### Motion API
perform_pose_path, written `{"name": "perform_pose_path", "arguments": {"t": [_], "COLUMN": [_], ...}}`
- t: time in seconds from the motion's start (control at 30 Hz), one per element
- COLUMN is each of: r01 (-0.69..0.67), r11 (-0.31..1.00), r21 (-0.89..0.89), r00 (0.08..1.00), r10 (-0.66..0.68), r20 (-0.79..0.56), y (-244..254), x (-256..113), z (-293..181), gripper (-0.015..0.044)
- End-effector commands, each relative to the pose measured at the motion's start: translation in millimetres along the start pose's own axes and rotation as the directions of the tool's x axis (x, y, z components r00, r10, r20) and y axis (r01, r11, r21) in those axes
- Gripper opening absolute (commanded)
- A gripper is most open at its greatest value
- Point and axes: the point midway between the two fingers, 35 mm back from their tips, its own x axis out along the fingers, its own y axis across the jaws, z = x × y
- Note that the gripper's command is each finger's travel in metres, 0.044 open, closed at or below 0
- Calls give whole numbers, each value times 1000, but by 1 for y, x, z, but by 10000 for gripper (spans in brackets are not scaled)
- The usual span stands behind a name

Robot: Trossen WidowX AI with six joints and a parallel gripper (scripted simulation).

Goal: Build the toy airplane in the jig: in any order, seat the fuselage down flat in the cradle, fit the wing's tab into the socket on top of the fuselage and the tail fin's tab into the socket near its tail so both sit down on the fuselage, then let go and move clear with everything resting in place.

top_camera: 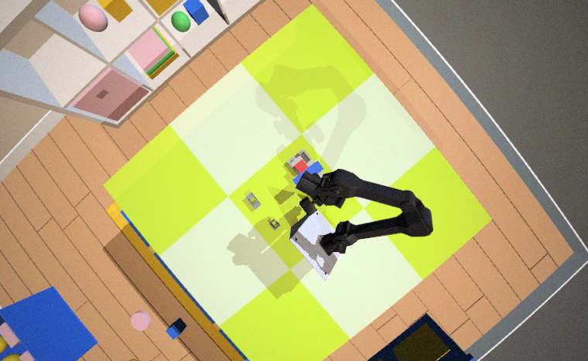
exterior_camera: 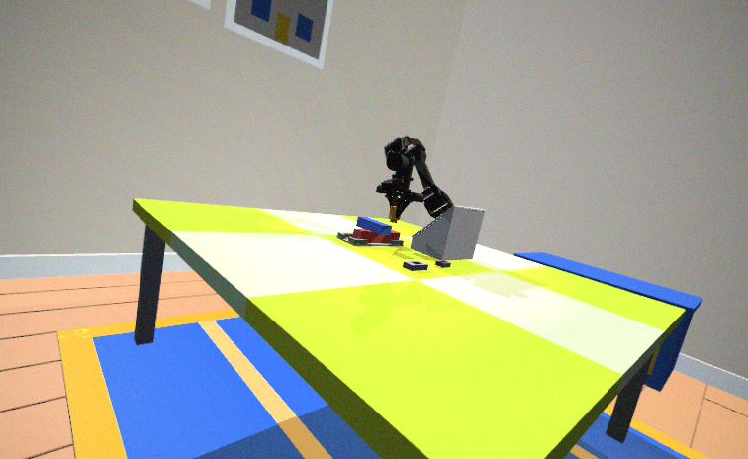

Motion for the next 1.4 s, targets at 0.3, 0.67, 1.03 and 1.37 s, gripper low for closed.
{"name": "perform_pose_path", "arguments": {"t": [0.3, 0.67, 1.03, 1.37], "r01": [5, 5, 3, 4], "r11": [1000, 1000, 1000, 1000], "r21": [0, 0, 0, 0], "r00": [1000, 1000, 1000, 1000], "r10": [-5, -5, -3, -4], "r20": [5, 5, 5, 6], "y": [-2, -3, -3, -4], "x": [0, 0, 17, 33], "z": [0, 0, 0, 0], "gripper": [65, 65, 65, 65]}}
